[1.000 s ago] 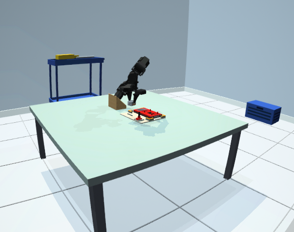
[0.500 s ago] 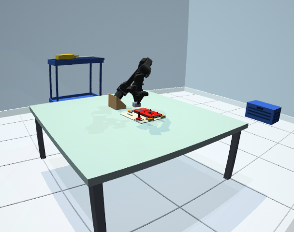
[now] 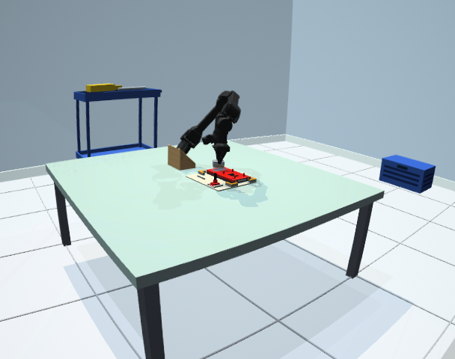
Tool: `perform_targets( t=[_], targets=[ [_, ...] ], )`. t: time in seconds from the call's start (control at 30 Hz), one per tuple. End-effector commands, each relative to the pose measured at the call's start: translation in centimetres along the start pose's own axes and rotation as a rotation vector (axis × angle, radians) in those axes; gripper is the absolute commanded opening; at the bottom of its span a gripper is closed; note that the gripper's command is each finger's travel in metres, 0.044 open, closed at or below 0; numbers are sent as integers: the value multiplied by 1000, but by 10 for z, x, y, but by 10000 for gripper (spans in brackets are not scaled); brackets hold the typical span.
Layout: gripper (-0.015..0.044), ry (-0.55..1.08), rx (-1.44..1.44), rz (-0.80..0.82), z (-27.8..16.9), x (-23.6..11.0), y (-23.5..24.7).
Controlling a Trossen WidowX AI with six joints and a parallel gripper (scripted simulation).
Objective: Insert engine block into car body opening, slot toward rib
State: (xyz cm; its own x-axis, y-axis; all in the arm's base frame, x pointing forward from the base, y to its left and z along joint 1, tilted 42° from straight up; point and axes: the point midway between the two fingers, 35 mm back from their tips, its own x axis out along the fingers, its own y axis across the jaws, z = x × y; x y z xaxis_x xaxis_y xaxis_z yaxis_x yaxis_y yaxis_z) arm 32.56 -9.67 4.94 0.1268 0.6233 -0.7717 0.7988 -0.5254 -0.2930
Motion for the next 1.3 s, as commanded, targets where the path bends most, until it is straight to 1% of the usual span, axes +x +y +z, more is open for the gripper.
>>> perform_targets(
  t=[0.0, 1.13, 1.23, 1.27],
  targets=[
    [0, 6, 92, 6, -8, 1, -3],
    [0, 24, 992, -32, -79, 28, -45],
    [0, 24, 1029, -35, -81, 29, -47],
    [26, 24, 1031, -35, -81, 29, -47]
  ],
)
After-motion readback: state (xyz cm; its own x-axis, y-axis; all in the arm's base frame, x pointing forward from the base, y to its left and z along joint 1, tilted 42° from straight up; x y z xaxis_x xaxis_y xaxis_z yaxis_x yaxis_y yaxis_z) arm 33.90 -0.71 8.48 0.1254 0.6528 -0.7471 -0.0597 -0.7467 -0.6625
